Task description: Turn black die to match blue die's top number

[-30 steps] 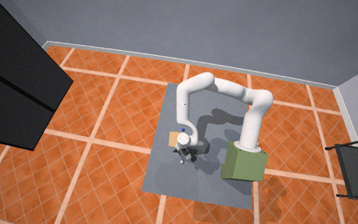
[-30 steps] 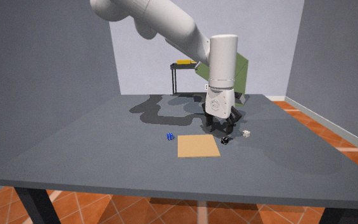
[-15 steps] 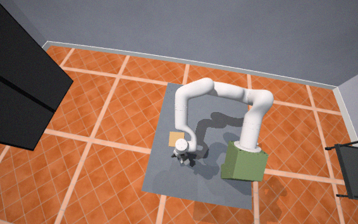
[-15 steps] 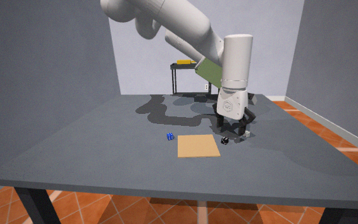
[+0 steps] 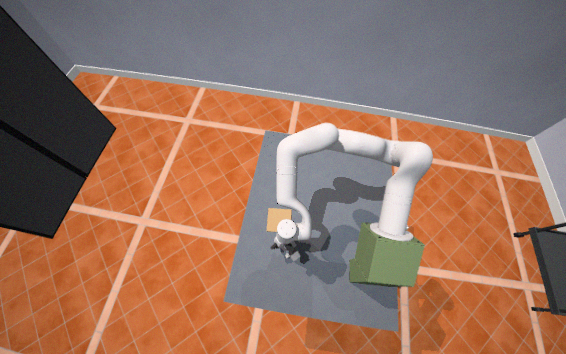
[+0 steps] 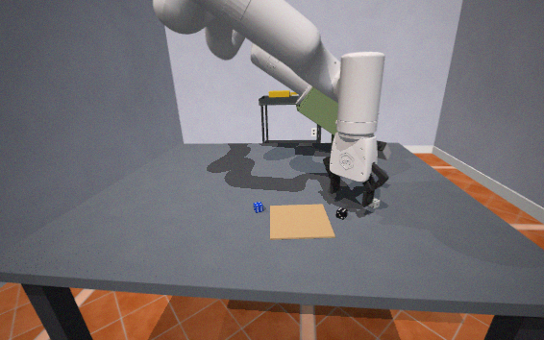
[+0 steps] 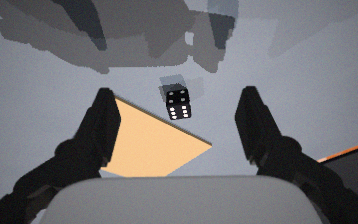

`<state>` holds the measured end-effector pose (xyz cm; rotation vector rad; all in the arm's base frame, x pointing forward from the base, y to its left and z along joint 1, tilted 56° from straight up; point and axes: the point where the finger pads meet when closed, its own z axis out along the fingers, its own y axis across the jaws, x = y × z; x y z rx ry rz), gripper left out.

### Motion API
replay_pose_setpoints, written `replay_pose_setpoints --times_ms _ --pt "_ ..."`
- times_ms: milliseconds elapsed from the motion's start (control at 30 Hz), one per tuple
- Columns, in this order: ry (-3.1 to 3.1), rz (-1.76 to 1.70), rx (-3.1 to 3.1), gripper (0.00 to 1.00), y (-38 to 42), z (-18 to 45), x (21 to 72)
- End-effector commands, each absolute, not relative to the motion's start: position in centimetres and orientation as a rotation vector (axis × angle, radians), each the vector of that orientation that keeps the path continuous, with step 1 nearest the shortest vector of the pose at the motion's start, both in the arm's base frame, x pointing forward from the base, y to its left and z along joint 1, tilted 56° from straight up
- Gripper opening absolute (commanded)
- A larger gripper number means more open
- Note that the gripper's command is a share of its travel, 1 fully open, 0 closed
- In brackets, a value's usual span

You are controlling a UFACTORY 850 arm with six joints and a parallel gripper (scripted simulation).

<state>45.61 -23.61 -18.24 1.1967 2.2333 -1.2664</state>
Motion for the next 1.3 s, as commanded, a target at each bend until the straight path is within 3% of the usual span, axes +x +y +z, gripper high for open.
replay_pose_setpoints --times_ms 0,733,1267 --pt "2.233 -1.265 1.196 1.0 -23.6 -18.2 45.7" --pt "2.233 -1.265 1.196 1.0 -23.3 -18.5 45.5" --pt "2.233 -1.265 1.196 1.0 -18.2 -25.1 41.8"
